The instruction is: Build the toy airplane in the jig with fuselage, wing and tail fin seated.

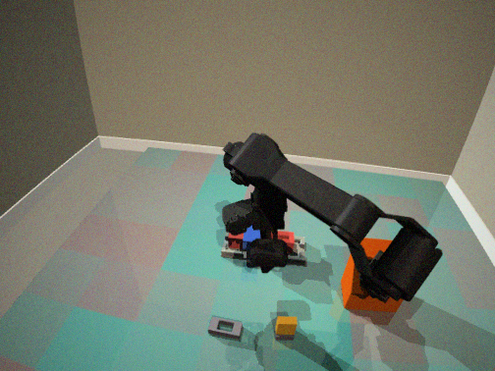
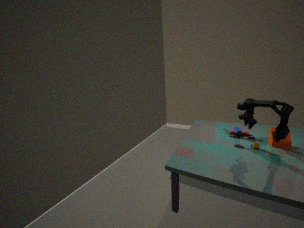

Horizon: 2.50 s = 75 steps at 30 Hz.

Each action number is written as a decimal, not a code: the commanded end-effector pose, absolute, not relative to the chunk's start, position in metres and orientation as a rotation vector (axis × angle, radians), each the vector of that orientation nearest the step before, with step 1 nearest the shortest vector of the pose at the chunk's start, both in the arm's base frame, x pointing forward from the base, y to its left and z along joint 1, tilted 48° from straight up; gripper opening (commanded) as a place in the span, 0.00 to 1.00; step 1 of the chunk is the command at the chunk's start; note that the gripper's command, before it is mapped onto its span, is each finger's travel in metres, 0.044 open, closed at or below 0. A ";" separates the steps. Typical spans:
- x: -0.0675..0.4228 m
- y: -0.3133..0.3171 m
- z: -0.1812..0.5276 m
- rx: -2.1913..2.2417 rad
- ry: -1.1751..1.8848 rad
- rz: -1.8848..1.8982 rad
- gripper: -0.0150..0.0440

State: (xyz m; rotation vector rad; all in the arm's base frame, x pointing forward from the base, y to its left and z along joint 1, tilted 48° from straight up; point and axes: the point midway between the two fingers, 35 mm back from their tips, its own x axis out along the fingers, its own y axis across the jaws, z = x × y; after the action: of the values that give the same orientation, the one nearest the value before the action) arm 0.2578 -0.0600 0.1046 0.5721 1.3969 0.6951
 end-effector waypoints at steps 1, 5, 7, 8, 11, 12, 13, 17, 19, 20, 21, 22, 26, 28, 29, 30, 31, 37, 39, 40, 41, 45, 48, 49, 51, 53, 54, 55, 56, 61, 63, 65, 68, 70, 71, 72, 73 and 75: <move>0.233 -0.029 0.126 0.588 1.402 0.696 1.00; 0.202 0.004 0.142 0.593 1.402 0.702 1.00; 0.196 0.010 0.144 0.594 1.402 0.704 1.00; 0.196 0.010 0.144 0.594 1.402 0.704 1.00; 0.197 0.016 0.138 0.593 1.402 0.701 1.00; 0.198 0.025 0.130 0.592 1.402 0.700 1.00; 0.199 0.036 0.120 0.592 1.401 0.700 1.00; 0.198 0.052 0.107 0.594 1.399 0.706 1.00; 0.198 0.053 0.107 0.595 1.399 0.705 1.00; 0.198 0.055 0.105 0.594 1.399 0.705 1.00; 0.198 0.058 0.102 0.594 1.399 0.705 1.00; 0.198 0.061 0.099 0.595 1.399 0.706 1.00; 0.198 0.064 0.096 0.594 1.399 0.706 1.00; 0.199 0.066 0.094 0.594 1.399 0.705 1.00; 0.199 0.068 0.093 0.593 1.399 0.705 1.00; 0.199 0.069 0.092 0.593 1.399 0.704 1.00; 0.199 0.070 0.091 0.593 1.399 0.704 1.00; 0.200 0.077 0.084 0.592 1.399 0.702 1.00; 0.200 0.079 0.082 0.591 1.399 0.702 1.00; 0.201 0.080 0.081 0.591 1.399 0.702 1.00; 0.201 0.082 0.080 0.591 1.399 0.702 1.00; 0.201 0.086 0.076 0.592 1.399 0.702 1.00; 0.201 0.090 0.073 0.592 1.399 0.703 1.00; 0.201 0.091 0.072 0.592 1.398 0.703 1.00; 0.201 0.094 0.070 0.593 1.398 0.704 1.00; 0.201 0.096 0.068 0.594 1.398 0.705 1.00; 0.201 0.098 0.067 0.594 1.398 0.705 1.00; 0.200 0.099 0.066 0.594 1.398 0.706 1.00; 0.200 0.100 0.065 0.595 1.397 0.706 1.00; 0.200 0.104 0.062 0.596 1.397 0.708 1.00; 0.200 0.104 0.062 0.596 1.397 0.708 0.91; 0.200 0.104 0.062 0.596 1.397 0.708 0.82; 0.200 0.104 0.062 0.596 1.397 0.708 0.69; 0.200 0.104 0.062 0.596 1.397 0.708 0.60; 0.200 0.104 0.062 0.596 1.397 0.708 0.56; 0.200 0.104 0.062 0.596 1.397 0.708 0.51; 0.200 0.104 0.062 0.596 1.397 0.708 0.47; 0.200 0.104 0.062 0.596 1.397 0.708 0.38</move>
State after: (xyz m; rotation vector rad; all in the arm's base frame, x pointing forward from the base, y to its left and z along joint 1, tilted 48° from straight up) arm 0.1998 0.1041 0.0615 0.5904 1.3970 0.7099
